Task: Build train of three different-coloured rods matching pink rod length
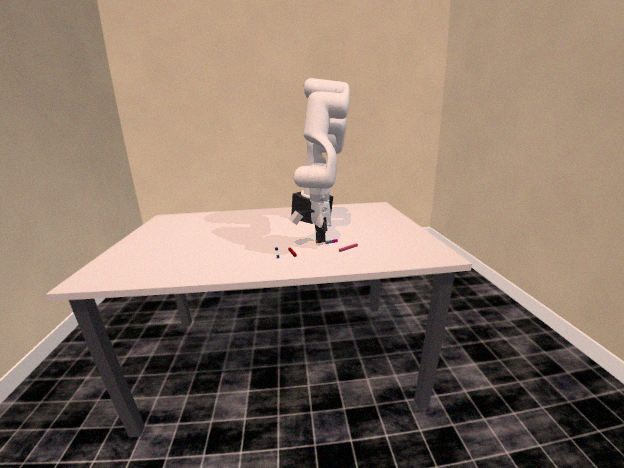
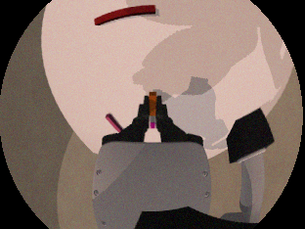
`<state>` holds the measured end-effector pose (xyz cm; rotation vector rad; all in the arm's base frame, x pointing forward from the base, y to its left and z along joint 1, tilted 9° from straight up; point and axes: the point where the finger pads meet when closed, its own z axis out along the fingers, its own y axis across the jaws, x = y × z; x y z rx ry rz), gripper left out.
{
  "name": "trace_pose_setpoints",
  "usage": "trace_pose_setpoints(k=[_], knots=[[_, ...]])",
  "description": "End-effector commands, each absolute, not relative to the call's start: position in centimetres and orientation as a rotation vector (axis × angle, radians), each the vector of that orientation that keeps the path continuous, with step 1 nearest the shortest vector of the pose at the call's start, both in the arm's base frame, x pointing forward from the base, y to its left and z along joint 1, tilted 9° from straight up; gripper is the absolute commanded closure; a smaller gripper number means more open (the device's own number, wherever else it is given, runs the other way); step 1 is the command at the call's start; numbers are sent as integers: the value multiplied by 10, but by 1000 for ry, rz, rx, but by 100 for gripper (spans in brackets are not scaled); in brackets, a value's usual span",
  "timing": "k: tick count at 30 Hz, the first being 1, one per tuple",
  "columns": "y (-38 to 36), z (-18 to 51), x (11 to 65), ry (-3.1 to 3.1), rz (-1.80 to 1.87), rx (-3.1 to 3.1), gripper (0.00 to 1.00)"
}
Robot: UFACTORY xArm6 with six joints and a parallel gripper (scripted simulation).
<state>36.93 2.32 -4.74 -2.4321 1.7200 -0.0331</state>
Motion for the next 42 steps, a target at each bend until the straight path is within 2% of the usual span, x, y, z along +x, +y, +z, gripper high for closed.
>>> trace_pose_setpoints(k=[1,42], knots=[[23,-47,370,1719,-36,-2431,96],[24,-58,372,1719,-36,-2431,96]])
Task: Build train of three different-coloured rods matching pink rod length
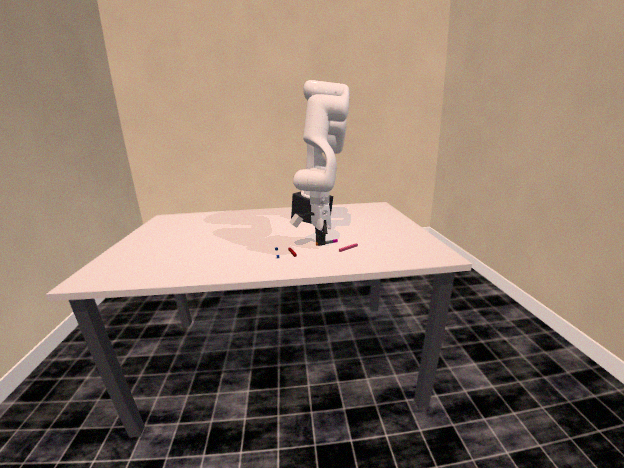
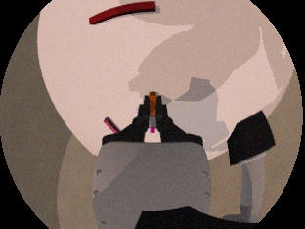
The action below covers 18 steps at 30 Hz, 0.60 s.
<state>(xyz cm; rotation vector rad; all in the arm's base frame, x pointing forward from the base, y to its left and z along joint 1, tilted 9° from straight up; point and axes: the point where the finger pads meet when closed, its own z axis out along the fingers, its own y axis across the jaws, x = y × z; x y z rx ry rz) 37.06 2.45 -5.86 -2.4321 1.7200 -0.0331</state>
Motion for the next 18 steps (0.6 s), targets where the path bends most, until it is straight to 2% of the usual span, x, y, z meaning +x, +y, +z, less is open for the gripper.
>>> trace_pose_setpoints(k=[1,12,13,15,16,18], knots=[[24,-58,372,1719,-36,-2431,96],[24,-58,372,1719,-36,-2431,96],[24,-58,372,1719,-36,-2431,92],[24,-58,372,1719,-36,-2431,92],[24,-58,372,1719,-36,-2431,88],[24,-58,372,1719,-36,-2431,88]])
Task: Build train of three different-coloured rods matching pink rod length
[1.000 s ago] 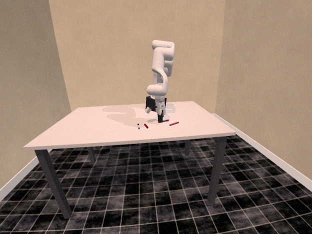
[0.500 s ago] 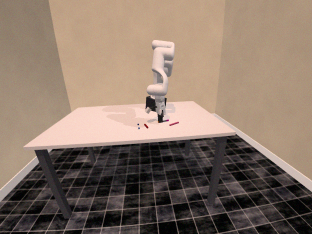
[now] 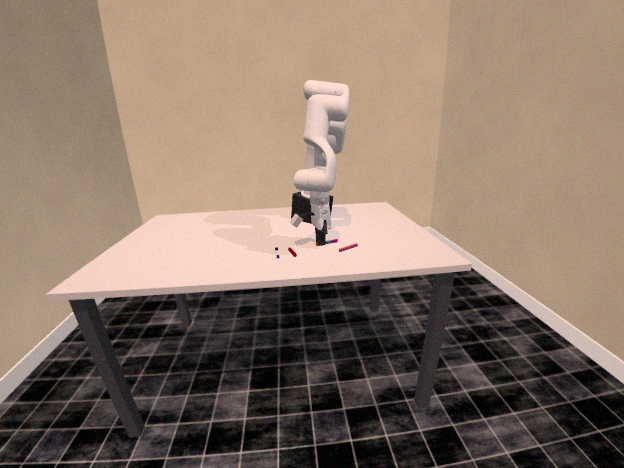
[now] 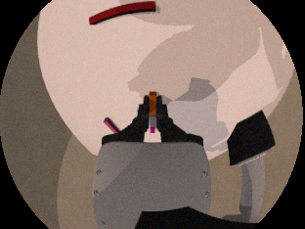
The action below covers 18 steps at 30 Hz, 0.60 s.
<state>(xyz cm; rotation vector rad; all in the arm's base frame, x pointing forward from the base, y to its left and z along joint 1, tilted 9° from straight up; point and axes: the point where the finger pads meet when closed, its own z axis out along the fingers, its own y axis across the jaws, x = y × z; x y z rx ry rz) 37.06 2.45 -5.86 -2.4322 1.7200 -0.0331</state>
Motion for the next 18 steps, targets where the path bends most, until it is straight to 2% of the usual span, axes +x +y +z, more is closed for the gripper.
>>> trace_pose_setpoints(k=[1,3,4,8,9,18], knots=[[24,-58,372,1719,-36,-2431,84],[24,-58,372,1719,-36,-2431,84],[24,-58,372,1719,-36,-2431,80],[24,-58,372,1719,-36,-2431,80],[24,-58,372,1719,-36,-2431,76],[24,-58,372,1719,-36,-2431,76]])
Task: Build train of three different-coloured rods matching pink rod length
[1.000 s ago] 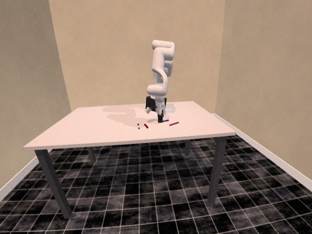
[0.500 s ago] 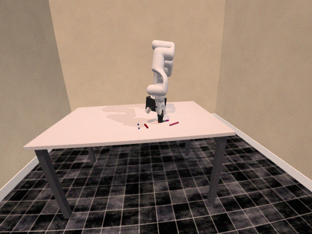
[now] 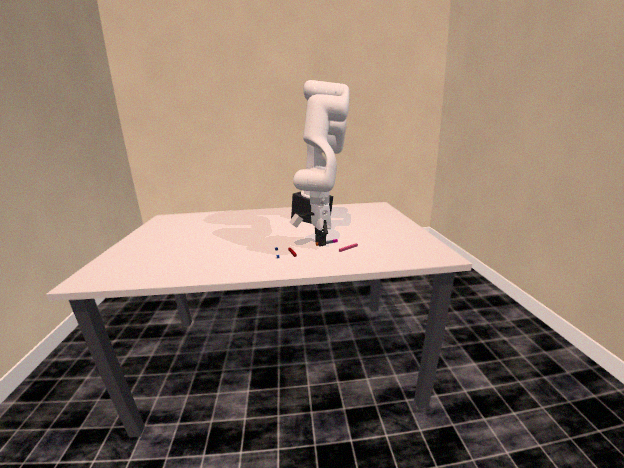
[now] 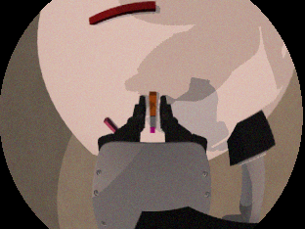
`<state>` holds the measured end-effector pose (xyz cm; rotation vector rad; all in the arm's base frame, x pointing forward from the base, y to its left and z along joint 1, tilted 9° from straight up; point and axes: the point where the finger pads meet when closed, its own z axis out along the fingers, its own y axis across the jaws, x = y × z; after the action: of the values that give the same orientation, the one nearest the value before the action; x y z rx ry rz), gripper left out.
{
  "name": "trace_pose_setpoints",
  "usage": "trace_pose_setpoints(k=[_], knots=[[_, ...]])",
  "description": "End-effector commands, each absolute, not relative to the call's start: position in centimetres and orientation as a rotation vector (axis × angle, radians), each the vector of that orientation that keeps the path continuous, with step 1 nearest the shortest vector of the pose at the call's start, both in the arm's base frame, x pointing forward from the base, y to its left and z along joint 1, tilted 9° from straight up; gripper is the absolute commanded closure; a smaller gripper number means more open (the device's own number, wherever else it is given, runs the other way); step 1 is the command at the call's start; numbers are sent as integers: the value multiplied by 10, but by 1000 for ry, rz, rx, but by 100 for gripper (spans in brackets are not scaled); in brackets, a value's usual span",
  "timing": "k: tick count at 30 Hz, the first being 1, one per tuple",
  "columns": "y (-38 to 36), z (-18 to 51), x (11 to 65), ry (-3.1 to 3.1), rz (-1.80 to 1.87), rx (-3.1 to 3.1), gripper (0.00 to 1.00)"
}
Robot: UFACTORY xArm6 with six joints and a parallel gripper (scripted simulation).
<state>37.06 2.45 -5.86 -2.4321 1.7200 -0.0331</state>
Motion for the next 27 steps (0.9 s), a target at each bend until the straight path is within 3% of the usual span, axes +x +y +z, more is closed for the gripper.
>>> trace_pose_setpoints(k=[1,27], knots=[[24,-57,372,1719,-36,-2431,76],[14,26,362,1719,-36,-2431,76]])
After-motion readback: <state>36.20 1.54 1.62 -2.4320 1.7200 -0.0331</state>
